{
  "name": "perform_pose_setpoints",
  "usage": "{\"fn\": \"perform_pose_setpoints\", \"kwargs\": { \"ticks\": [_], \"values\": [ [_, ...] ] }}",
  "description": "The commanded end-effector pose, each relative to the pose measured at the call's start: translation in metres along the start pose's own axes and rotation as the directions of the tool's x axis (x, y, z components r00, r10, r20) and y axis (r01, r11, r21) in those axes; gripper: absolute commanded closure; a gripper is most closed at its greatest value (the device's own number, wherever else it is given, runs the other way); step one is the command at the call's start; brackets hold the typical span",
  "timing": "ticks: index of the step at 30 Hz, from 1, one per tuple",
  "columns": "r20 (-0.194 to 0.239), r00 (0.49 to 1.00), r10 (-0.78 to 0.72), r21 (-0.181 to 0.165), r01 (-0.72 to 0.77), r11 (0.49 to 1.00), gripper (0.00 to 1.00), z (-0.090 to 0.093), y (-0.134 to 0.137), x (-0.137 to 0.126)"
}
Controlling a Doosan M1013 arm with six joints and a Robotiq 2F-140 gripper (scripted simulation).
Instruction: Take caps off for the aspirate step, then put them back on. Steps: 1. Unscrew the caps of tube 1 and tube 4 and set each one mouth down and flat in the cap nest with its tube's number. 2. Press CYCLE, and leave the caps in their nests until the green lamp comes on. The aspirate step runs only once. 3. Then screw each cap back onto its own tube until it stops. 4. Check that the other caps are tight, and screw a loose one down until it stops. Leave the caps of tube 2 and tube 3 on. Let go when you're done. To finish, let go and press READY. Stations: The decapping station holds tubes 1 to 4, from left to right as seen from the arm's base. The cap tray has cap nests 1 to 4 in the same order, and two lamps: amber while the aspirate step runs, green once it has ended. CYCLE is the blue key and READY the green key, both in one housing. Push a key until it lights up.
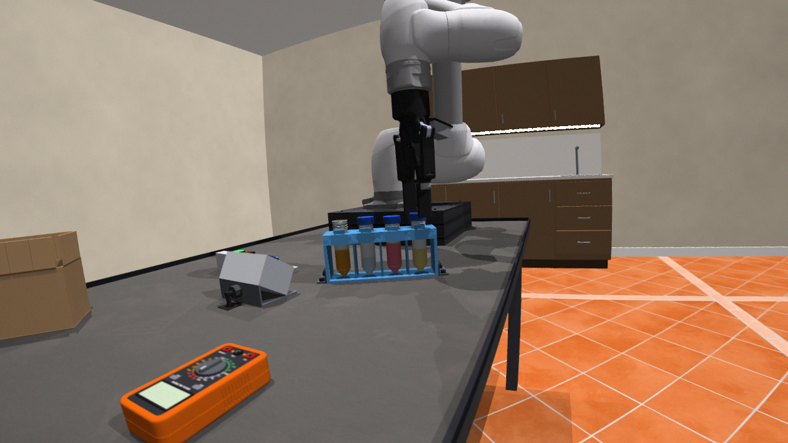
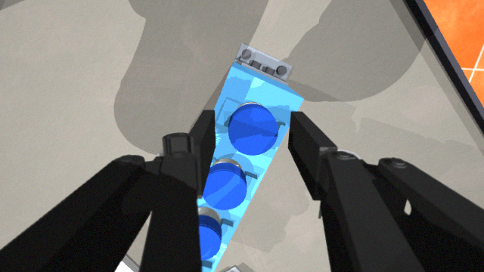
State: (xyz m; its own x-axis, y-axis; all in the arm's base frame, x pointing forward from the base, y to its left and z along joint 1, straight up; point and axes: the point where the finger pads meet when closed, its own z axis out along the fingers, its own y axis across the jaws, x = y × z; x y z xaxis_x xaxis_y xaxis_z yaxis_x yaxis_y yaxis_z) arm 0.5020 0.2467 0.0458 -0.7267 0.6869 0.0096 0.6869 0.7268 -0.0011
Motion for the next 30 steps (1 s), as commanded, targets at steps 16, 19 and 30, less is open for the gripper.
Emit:
{"fn": "perform_pose_setpoints", "kwargs": {
  "ticks": [16, 19, 30],
  "values": [
    [0.002, 1.0, 0.001, 0.0, -0.001, 1.0, 0.7, 0.0041, 0.0005, 0.0],
    [0.002, 1.0, 0.001, 0.0, -0.001, 1.0, 0.7, 0.0041, 0.0005, 0.0],
    [0.002, 0.986, 0.167, -0.001, -0.167, 0.986, 0.7, 0.0041, 0.0005, 0.0]
  ]
}}
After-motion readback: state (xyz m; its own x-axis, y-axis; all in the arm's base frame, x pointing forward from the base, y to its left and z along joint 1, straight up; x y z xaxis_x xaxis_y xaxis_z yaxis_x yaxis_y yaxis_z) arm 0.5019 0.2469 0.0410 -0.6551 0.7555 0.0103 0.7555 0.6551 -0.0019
